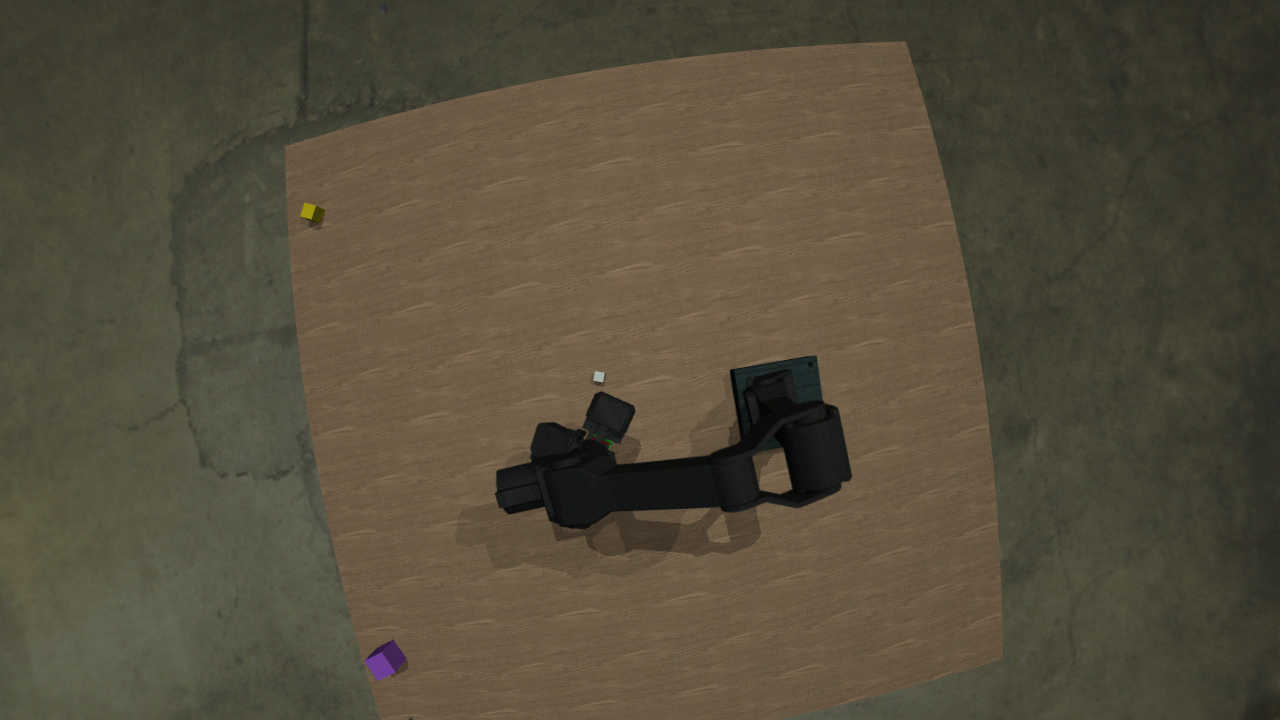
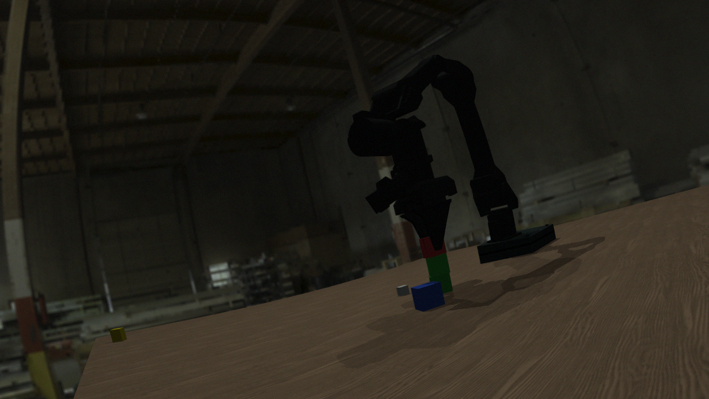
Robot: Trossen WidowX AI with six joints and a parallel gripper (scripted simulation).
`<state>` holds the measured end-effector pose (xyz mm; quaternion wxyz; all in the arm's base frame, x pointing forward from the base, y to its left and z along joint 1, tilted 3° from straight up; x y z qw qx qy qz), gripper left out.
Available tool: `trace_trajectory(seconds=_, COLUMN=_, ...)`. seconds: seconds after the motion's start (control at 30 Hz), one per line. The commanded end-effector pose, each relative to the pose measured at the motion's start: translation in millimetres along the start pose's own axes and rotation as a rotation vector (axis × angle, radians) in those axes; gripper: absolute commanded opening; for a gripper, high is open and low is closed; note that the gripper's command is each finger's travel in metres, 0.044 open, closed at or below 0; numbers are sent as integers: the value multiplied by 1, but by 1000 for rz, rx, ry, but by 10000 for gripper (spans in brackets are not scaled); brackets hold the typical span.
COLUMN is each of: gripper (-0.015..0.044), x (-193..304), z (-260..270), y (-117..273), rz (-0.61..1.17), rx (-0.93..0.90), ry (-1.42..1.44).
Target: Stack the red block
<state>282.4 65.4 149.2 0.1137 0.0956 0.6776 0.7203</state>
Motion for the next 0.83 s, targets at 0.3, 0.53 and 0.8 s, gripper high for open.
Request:
trace_trajectory(seconds=0.3, gripper=440, x=0, z=0, y=0, rz=0, rx=1, ry=0)
trace_trajectory(seconds=0.53, gripper=440, x=0, z=0, y=0, rz=0, rx=1, ry=0)
trace_trajectory(seconds=0.8, gripper=440, x=0, z=0, y=0, rz=0, rx=1, ry=0)
Point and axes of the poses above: the point midway between the two fingers, 35 mm back from their tips, its own y axis back along the fingers, its own z axis across the jaws, x = y × z, the point moved 7 cm from there along y, back along the fingers, and after that the axes turned 9 degrees about y, right-handed, at the moved point
